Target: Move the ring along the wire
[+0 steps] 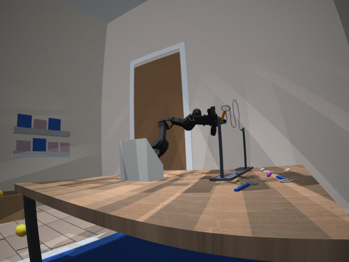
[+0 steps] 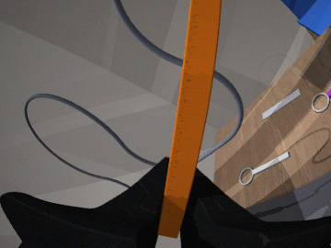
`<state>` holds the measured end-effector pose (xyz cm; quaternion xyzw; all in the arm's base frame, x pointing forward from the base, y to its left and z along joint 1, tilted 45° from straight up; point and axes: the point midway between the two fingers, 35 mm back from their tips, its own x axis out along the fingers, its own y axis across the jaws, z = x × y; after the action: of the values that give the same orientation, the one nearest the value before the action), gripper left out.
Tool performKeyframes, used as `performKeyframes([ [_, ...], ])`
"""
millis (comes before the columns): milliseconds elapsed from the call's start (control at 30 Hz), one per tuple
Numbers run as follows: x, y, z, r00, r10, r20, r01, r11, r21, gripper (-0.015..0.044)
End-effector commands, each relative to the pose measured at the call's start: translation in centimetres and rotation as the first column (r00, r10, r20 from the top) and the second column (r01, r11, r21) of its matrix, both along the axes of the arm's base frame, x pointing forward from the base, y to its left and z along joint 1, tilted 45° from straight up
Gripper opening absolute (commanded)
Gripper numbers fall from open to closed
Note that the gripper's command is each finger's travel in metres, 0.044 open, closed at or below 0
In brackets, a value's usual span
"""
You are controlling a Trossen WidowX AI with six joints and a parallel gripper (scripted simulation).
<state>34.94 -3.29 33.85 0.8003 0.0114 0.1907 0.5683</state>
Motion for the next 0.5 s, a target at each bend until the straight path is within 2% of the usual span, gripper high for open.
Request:
performKeyframes([
  [0,0.0,-0.3,0.2,1.000,-0.006,0.007,0.005,0.997,0.073,-0.0150],
  [467,-0.2,-1.3,1.8,0.998,-0.011,0.059,-0.009,0.940,0.341,-0.0150],
])
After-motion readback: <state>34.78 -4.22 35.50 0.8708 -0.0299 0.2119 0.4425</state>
